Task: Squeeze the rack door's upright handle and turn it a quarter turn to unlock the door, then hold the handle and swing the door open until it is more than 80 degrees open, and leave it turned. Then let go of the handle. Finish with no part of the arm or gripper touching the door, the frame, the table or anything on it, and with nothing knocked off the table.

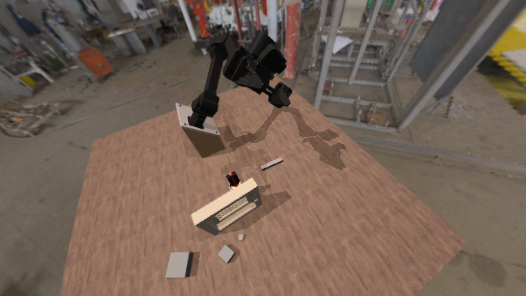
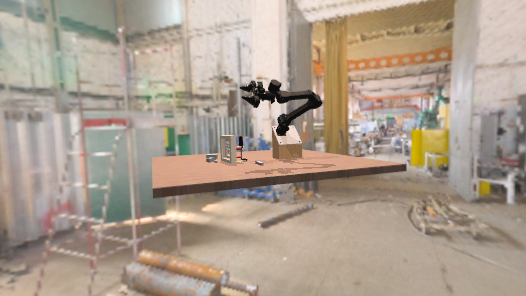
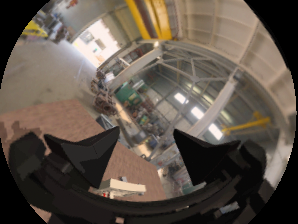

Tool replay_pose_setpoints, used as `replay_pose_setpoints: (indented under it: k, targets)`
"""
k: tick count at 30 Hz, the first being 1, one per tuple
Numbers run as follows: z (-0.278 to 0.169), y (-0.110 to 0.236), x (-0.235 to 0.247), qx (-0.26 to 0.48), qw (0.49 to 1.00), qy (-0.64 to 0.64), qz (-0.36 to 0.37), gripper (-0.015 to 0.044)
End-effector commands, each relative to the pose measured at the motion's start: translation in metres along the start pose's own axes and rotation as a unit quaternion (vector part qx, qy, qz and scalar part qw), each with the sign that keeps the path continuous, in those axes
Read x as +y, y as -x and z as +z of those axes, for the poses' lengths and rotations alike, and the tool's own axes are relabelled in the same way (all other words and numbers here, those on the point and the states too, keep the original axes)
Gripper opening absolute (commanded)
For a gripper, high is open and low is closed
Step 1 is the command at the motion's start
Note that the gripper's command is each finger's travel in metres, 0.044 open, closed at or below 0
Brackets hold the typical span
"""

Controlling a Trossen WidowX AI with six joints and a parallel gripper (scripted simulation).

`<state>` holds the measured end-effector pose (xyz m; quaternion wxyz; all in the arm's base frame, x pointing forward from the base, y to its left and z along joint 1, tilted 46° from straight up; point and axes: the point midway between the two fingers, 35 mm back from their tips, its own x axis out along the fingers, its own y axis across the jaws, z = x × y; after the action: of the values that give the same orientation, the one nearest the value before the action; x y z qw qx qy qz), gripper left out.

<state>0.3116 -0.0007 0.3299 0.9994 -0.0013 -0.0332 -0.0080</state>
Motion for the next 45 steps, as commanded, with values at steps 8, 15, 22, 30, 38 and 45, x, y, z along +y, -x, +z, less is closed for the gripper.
replay_pose_setpoints:
  k: [8, 15, 22, 30, 38, 45]
  targets:
    - [-0.037, -0.019, 0.004, 0.095, 0.995, 0.026, 0.029, 0.0281]
    - [-0.078, -0.033, 0.007, 0.191, 0.979, 0.046, 0.063, 0.0281]
    - [-0.118, -0.039, 0.009, 0.282, 0.953, 0.053, 0.101, 0.0281]
    - [-0.160, -0.036, 0.012, 0.382, 0.911, 0.040, 0.151, 0.0281]
    - [-0.198, -0.026, 0.014, 0.470, 0.861, 0.006, 0.193, 0.0281]
    - [-0.223, -0.014, 0.017, 0.535, 0.812, -0.033, 0.230, 0.0281]
